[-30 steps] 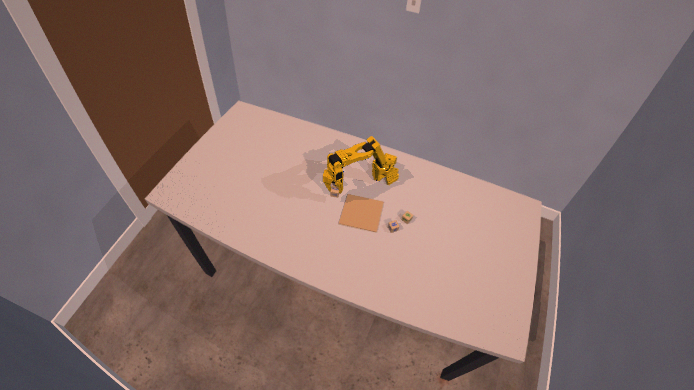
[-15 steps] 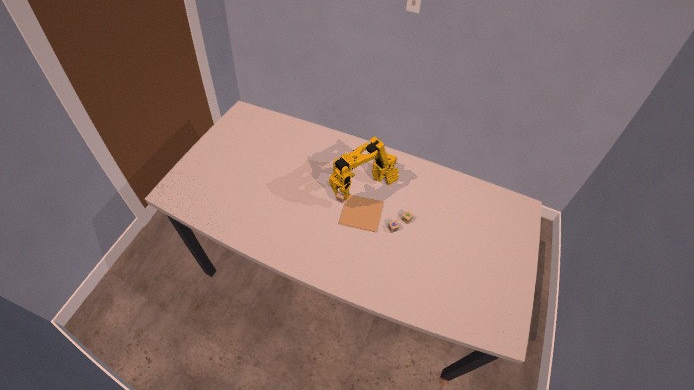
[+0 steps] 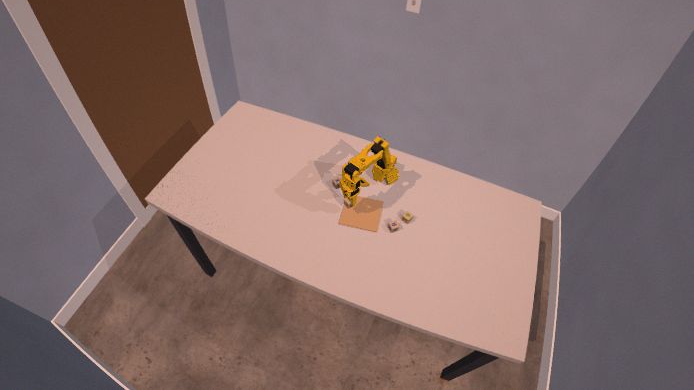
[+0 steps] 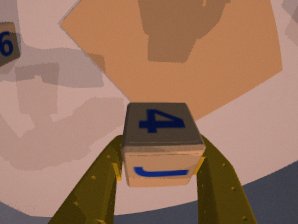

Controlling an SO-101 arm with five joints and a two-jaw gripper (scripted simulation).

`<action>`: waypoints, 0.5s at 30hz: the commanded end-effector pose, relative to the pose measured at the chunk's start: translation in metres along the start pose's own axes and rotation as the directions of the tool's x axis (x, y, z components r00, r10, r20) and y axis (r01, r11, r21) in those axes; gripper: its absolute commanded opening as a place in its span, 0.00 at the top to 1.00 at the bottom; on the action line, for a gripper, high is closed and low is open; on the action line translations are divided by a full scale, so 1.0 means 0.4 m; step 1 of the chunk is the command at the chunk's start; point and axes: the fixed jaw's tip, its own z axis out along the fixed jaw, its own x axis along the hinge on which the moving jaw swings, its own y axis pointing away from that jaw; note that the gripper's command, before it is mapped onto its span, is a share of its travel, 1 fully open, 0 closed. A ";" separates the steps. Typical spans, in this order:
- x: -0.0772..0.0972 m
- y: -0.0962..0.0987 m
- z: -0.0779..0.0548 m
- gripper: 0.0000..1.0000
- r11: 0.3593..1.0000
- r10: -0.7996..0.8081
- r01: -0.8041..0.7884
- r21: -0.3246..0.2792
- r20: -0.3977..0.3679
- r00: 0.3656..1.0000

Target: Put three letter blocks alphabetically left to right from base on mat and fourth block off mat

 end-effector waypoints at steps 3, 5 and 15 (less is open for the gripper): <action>0.002 -0.034 -0.035 1.00 0.992 0.128 -0.126 0.031 -0.078 0.989; -0.006 -0.047 -0.034 1.00 0.981 0.192 -0.190 0.037 -0.075 0.979; -0.050 -0.111 -0.030 1.00 0.874 0.485 -0.482 0.064 -0.050 0.873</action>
